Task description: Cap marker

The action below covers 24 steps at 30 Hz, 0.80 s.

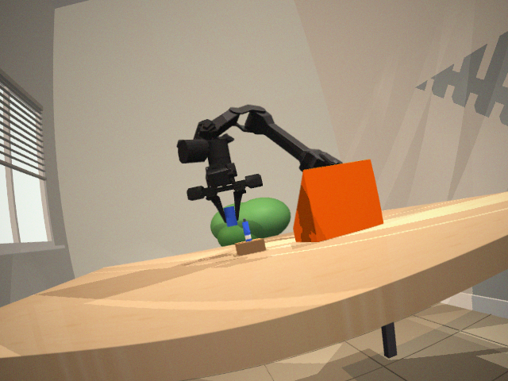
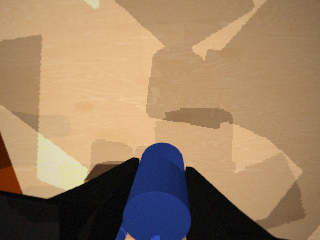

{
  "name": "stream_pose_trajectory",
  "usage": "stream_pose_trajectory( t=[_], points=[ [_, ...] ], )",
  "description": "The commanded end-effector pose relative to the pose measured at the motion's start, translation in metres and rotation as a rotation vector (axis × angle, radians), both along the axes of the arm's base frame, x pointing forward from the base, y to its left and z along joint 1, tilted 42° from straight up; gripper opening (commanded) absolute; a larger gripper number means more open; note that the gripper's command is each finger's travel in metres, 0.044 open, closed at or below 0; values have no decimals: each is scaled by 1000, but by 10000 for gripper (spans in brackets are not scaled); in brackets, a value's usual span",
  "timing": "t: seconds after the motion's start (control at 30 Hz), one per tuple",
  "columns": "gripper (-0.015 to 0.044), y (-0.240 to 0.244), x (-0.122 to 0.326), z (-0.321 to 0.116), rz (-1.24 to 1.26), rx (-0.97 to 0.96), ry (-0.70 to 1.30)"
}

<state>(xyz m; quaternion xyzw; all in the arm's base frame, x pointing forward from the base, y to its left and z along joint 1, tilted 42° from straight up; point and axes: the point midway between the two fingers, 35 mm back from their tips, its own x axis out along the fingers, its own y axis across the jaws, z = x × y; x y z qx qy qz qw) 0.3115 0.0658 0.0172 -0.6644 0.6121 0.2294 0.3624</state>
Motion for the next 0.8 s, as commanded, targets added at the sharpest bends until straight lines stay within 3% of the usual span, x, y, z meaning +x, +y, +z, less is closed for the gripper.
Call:
stream_pose_trajectory(
  t=[0.0, 0.77],
  points=[
    [0, -6, -5, 12, 5, -3, 3],
    [0, -38, -35, 64, 4, -6, 5]
  ],
)
